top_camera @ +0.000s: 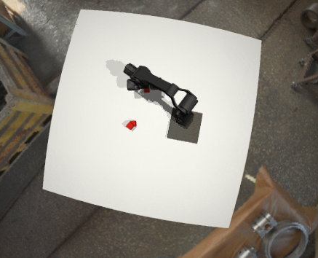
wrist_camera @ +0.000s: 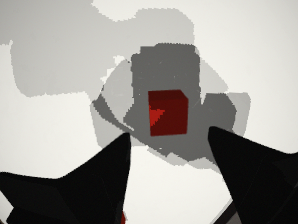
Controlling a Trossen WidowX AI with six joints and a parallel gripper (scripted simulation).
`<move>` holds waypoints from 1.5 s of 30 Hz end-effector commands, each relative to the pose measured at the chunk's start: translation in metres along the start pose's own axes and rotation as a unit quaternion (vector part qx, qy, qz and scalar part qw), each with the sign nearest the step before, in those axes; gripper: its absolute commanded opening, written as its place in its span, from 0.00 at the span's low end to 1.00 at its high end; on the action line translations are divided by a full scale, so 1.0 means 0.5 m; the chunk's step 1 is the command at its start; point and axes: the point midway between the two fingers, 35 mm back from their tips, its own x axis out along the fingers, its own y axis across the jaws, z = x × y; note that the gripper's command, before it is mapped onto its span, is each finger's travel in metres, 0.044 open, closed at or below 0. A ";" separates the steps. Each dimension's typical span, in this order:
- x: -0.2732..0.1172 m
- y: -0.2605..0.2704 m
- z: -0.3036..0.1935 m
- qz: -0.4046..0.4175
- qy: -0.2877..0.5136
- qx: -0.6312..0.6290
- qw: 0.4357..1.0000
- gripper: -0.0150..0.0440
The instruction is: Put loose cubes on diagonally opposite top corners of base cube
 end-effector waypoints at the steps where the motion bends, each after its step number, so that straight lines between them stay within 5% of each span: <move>1: 0.029 -0.005 -0.002 -0.005 0.001 0.001 1.000 0.70; 27: 0.096 -0.006 -0.003 -0.005 0.002 0.001 1.000 0.70; 33: 0.096 -0.006 -0.003 -0.005 0.002 0.001 1.000 0.44; 45: 0.050 0.001 0.002 -0.005 0.001 0.001 1.000 0.43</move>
